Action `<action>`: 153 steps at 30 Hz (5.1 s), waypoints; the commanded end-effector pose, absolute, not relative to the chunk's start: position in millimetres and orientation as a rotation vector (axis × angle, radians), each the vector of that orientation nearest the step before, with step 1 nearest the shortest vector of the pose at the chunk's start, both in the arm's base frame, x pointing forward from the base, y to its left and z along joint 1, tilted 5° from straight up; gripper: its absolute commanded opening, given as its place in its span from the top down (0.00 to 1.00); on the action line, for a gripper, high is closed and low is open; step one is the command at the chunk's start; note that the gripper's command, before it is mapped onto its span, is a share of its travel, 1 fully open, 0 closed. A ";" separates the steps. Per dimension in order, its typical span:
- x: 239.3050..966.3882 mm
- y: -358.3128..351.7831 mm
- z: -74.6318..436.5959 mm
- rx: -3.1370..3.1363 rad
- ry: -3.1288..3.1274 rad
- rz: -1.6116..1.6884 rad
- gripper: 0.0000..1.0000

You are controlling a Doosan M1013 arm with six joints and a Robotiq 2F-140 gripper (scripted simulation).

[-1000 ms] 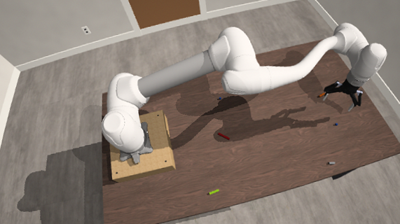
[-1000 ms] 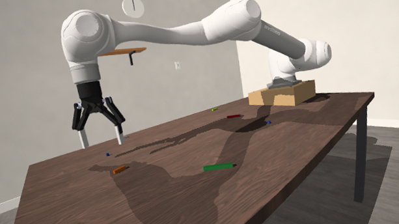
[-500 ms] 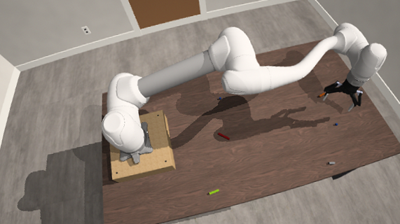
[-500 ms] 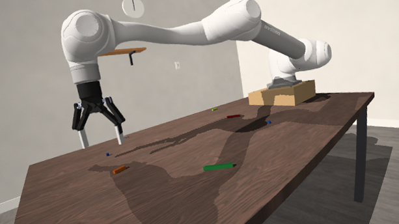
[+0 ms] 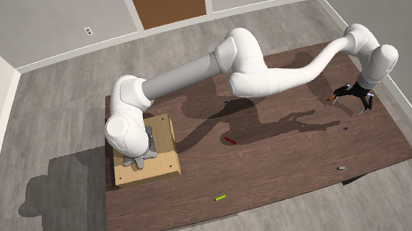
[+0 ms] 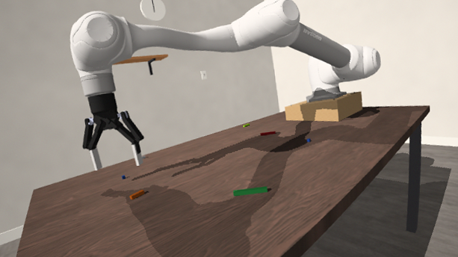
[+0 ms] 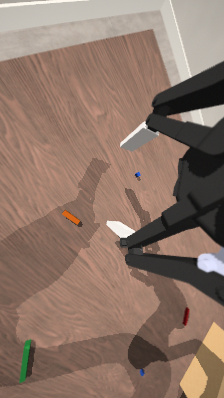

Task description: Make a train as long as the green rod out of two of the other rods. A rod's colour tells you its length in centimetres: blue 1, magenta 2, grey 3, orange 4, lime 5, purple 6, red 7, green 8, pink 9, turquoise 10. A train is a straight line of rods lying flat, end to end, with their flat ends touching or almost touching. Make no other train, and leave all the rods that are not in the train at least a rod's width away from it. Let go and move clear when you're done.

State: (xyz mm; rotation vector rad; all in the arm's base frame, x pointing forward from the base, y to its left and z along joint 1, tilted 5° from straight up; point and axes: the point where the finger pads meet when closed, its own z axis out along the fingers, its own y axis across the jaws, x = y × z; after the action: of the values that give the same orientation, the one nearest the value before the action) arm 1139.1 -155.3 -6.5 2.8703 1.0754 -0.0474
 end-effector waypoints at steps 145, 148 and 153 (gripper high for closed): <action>921.4 68.7 -15.1 2.509 1.772 -0.078 0.00; 907.5 64.7 -13.8 2.433 1.878 -0.083 0.00; 871.2 55.1 -11.0 2.225 2.128 -0.094 0.00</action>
State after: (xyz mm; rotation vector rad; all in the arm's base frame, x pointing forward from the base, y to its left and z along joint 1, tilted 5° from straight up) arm 891.4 60.6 -13.2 2.3486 1.9803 -0.1066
